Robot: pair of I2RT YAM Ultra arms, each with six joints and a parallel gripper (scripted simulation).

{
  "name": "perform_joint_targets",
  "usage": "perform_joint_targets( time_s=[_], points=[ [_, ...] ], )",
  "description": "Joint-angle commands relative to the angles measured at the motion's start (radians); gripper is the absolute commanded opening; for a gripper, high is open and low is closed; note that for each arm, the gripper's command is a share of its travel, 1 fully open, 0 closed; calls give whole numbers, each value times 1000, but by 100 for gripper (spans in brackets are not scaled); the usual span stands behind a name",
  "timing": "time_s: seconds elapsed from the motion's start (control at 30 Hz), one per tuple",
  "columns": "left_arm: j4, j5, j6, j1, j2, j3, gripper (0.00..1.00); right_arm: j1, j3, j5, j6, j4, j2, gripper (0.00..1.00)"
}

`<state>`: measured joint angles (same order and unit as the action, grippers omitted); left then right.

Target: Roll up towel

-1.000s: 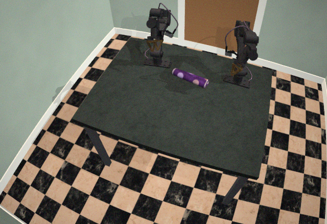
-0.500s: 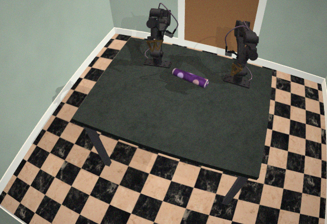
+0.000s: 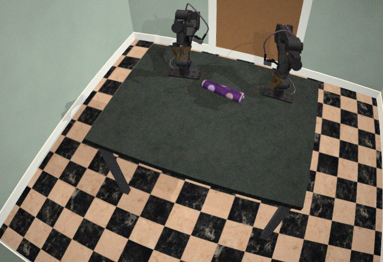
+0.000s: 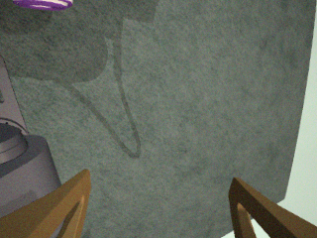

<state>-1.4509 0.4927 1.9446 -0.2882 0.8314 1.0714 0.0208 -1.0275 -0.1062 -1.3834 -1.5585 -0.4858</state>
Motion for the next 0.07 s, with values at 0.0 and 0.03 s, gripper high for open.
perform_joint_targets(
  time_s=[0.0,0.03],
  points=[
    [-14,22,7,-13,-17,-1,85,-9,-34,1,9,-12,20,85],
    [-14,22,7,-13,-17,-1,85,-9,-34,1,9,-12,20,85]
  ],
)
